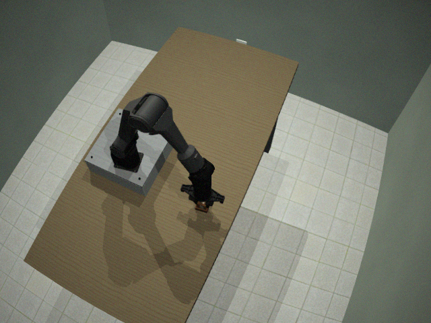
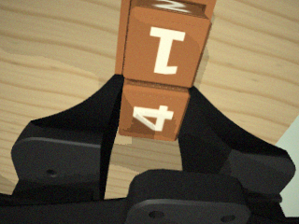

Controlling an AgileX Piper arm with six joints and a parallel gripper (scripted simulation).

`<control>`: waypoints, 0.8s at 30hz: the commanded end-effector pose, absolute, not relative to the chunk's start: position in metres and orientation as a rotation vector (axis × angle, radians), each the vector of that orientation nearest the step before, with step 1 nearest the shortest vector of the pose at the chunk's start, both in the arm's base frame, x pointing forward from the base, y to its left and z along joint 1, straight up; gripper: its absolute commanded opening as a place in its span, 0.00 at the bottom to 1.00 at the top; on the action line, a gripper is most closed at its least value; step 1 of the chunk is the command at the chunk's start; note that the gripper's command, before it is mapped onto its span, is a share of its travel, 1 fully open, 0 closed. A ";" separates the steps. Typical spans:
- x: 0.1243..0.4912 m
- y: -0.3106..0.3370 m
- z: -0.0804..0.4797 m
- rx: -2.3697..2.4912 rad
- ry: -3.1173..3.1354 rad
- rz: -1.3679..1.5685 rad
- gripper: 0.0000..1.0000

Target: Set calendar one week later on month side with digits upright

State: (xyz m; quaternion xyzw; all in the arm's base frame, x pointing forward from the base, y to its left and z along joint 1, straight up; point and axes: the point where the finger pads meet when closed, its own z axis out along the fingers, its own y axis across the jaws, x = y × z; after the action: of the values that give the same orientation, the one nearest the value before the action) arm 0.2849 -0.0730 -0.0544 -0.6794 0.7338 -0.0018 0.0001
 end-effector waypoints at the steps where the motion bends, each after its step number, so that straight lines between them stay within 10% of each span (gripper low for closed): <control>1: 0.285 -0.073 -0.054 -2.135 2.306 -0.005 0.36; 24: 0.285 -0.073 0.045 -2.133 2.303 -0.011 0.36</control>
State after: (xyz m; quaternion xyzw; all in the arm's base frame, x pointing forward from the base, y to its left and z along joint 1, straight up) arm 0.2847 -0.0731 0.0425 -0.6791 0.7340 -0.0020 -0.0002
